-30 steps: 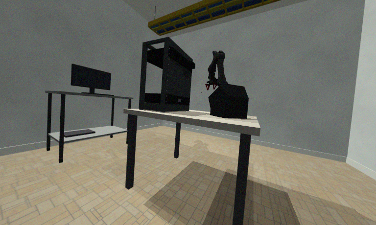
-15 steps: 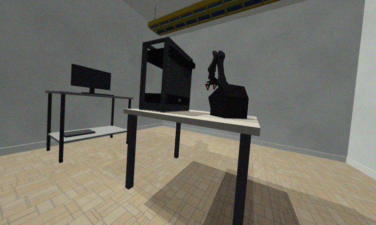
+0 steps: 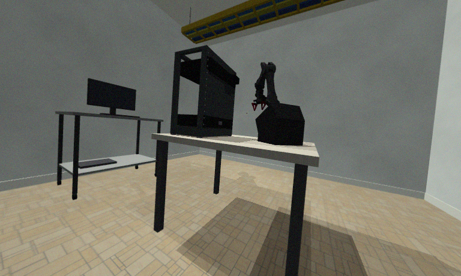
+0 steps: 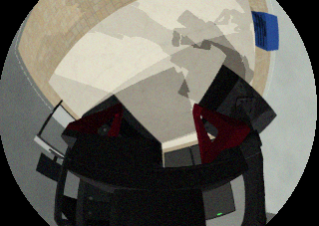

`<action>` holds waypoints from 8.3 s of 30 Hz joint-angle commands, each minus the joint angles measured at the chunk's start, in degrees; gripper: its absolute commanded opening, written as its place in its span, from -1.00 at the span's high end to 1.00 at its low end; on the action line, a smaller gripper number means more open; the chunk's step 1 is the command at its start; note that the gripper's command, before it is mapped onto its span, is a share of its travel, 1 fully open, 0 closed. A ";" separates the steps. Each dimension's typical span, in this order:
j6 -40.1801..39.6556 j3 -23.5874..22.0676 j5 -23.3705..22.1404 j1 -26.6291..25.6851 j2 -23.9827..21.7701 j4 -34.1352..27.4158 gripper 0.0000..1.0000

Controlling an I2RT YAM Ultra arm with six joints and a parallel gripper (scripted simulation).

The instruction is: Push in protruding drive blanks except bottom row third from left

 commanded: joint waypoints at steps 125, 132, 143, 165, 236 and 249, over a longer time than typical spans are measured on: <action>-39.91 -36.58 20.84 102.42 5.55 91.35 -1.00; -42.42 -35.26 26.09 111.19 3.39 96.29 -1.00; -35.74 -42.31 37.81 115.56 -6.99 104.64 -1.00; -24.02 -51.43 58.89 123.13 -26.27 118.72 -1.00; -28.26 -56.31 72.36 132.12 -33.35 137.61 -1.00; -21.92 -47.24 69.09 127.55 -28.34 126.62 -1.00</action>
